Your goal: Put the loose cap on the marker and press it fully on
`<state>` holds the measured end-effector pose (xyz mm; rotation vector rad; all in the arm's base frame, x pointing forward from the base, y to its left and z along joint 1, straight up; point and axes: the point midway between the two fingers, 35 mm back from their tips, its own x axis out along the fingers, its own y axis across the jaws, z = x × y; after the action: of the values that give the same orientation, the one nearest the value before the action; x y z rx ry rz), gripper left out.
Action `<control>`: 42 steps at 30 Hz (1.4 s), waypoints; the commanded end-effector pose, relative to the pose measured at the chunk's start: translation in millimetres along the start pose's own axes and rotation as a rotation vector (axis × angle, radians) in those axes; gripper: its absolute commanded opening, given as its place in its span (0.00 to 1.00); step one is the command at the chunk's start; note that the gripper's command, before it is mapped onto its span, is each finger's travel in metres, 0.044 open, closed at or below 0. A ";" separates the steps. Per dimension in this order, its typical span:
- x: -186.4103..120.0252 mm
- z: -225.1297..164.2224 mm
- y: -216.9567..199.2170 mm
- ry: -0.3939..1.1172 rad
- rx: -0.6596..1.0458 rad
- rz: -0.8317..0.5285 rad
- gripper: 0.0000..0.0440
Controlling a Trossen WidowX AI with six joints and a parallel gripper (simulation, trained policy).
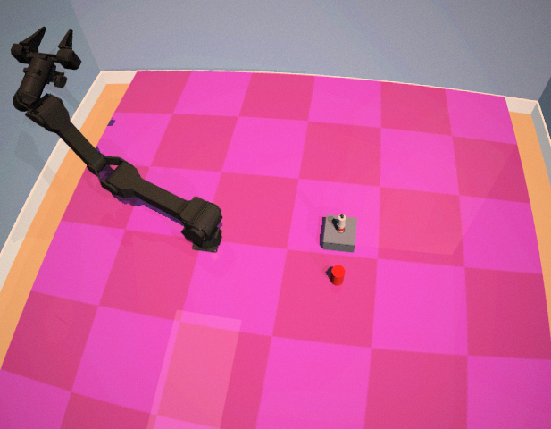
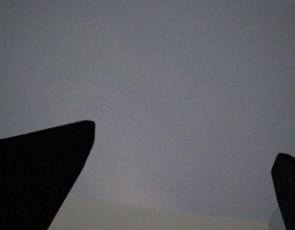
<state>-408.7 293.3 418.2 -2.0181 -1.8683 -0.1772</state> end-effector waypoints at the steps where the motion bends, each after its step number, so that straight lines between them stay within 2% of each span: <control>1: 0.5 -2.4 2.4 0.003 0.007 0.007 0.85; 7: 0.4 -15.5 14.6 0.022 0.049 0.041 0.52; 9: 0.2 -19.4 18.9 0.028 0.062 0.053 0.48; 42: 10.1 -54.0 94.4 0.063 0.210 0.262 0.72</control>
<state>-321.0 282.2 446.2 -2.0623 -1.5392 -0.0032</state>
